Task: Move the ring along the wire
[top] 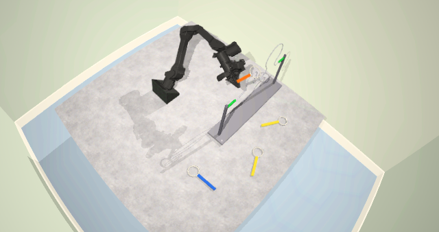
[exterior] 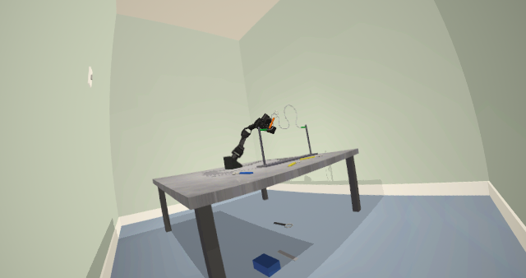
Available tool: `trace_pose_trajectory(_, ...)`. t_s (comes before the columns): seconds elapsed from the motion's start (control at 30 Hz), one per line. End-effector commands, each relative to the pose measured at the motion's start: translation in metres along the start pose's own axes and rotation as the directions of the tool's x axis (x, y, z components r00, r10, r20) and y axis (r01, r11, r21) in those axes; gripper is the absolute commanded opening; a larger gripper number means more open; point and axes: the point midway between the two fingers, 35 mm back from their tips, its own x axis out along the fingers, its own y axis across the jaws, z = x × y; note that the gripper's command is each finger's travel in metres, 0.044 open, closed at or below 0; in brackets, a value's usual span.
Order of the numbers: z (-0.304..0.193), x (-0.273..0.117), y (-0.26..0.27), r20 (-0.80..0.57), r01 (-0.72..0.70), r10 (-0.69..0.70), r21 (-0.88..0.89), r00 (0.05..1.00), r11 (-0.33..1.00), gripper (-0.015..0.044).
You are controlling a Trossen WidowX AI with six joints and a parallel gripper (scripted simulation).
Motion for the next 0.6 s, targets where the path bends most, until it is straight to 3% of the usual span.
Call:
trace_pose_trajectory(0.0, 0.001, -0.001, 0.008, 0.000, -0.051, 0.051, 0.091, 0.999, 0.995, -0.0150)
trace_pose_trajectory(0.57, 0.008, -0.006, 0.035, 0.038, -0.232, 0.239, 0.428, 0.970, 0.874, -0.0150)
